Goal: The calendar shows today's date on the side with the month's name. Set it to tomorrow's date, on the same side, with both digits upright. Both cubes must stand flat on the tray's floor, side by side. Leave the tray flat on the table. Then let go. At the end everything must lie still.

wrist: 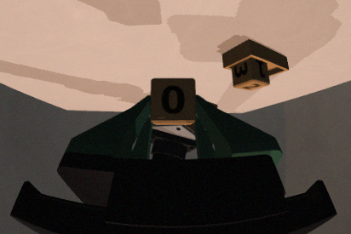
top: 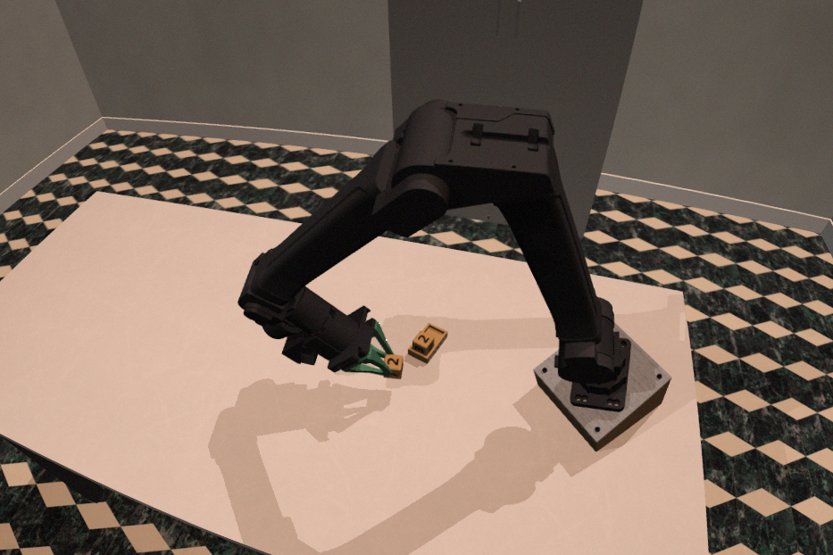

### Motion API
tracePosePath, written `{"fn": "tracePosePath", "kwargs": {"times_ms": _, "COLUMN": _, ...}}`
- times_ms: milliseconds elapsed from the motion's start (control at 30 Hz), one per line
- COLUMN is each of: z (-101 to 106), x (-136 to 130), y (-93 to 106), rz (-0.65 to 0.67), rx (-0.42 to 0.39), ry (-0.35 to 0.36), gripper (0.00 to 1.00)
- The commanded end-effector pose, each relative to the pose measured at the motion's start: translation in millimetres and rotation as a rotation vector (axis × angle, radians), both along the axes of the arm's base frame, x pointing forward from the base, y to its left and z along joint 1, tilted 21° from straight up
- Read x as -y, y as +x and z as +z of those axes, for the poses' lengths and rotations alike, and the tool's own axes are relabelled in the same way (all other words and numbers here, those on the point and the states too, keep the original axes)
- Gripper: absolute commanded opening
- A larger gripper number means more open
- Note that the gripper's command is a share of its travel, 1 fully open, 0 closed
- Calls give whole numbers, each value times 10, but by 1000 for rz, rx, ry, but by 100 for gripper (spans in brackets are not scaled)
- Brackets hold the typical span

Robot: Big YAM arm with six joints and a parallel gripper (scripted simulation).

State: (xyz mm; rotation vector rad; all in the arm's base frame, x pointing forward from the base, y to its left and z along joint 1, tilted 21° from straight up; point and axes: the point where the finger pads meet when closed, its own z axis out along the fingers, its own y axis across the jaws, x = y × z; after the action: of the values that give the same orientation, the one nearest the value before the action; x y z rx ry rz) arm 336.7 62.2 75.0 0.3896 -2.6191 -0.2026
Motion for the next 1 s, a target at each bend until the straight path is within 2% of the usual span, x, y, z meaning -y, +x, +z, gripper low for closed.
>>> {"fn": "tracePosePath", "kwargs": {"times_ms": 0, "z": -142, "x": -80, "y": -1, "rz": 5, "rx": -21, "ry": -6, "gripper": 26}}
{"fn": "tracePosePath", "kwargs": {"times_ms": 567, "z": -370, "x": -142, "y": 40, "rz": 5, "rx": -24, "ry": -7, "gripper": 26}}
{"fn": "tracePosePath", "kwargs": {"times_ms": 967, "z": -425, "x": -168, "y": 93, "rz": 6, "rx": -16, "ry": -6, "gripper": 26}}
